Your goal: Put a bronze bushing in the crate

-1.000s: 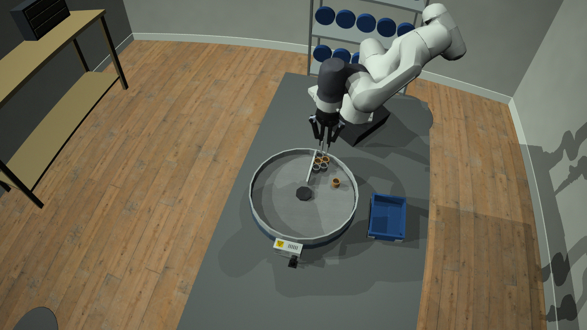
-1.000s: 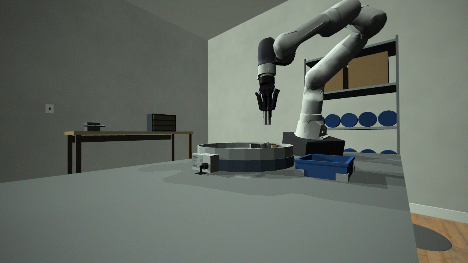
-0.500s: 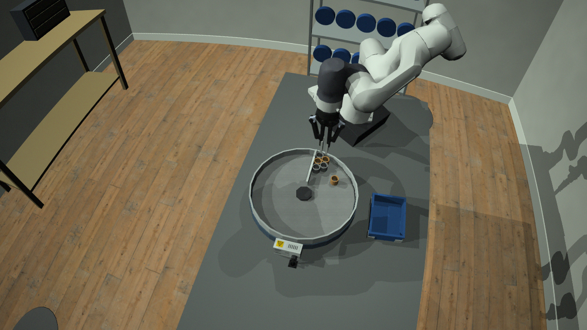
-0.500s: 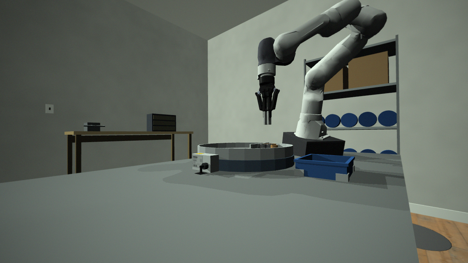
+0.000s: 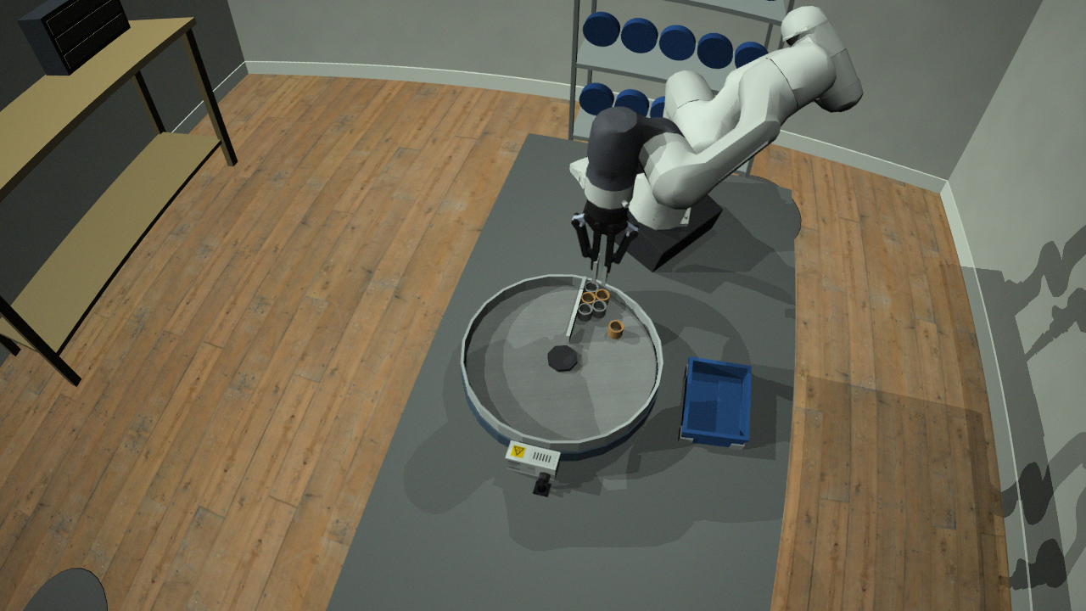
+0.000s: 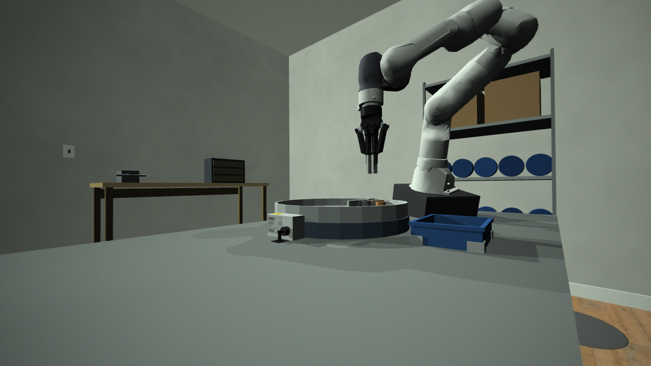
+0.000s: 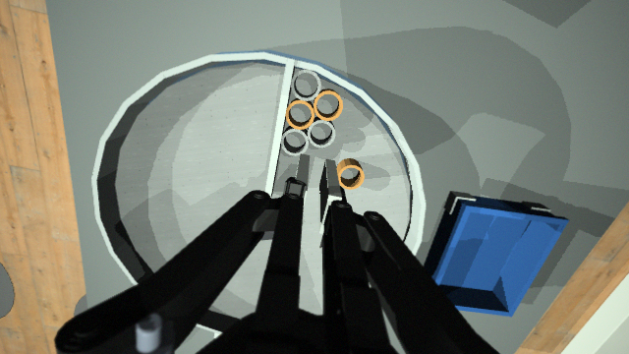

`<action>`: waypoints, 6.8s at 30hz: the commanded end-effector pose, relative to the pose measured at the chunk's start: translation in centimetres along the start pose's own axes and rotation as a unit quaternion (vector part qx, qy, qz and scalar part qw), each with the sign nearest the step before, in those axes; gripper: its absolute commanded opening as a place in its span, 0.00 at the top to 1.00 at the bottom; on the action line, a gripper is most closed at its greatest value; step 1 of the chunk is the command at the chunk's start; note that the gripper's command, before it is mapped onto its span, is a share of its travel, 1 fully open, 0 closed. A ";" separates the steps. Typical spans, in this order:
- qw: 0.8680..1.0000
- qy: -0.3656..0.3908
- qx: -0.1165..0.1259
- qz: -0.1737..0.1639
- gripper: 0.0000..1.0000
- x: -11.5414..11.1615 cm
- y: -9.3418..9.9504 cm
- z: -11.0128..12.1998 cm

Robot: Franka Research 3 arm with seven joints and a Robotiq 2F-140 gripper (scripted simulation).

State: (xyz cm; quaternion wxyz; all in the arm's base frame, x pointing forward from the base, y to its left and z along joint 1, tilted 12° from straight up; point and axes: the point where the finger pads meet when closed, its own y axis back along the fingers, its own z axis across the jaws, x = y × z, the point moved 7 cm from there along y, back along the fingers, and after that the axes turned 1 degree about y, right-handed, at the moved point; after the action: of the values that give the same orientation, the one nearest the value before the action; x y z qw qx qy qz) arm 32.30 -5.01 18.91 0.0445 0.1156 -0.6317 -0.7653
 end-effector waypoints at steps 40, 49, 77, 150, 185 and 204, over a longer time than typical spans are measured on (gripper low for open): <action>1.000 -0.003 0.001 -0.001 0.91 0.0 0.0 -0.1; 1.000 -0.003 0.001 -0.001 0.91 0.0 0.0 -0.1; 1.000 -0.003 0.001 -0.001 0.91 0.0 0.0 -0.1; 1.000 -0.003 0.001 -0.001 0.91 0.0 0.0 -0.1; 0.998 -0.002 0.002 0.066 0.94 -0.2 -1.4 0.5; 0.961 -0.003 0.001 0.278 0.94 -1.2 -6.2 1.7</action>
State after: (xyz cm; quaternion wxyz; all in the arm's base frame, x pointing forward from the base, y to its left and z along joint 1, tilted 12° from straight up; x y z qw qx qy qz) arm 34.11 -2.19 13.45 0.2564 -0.0237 -0.6364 -0.7272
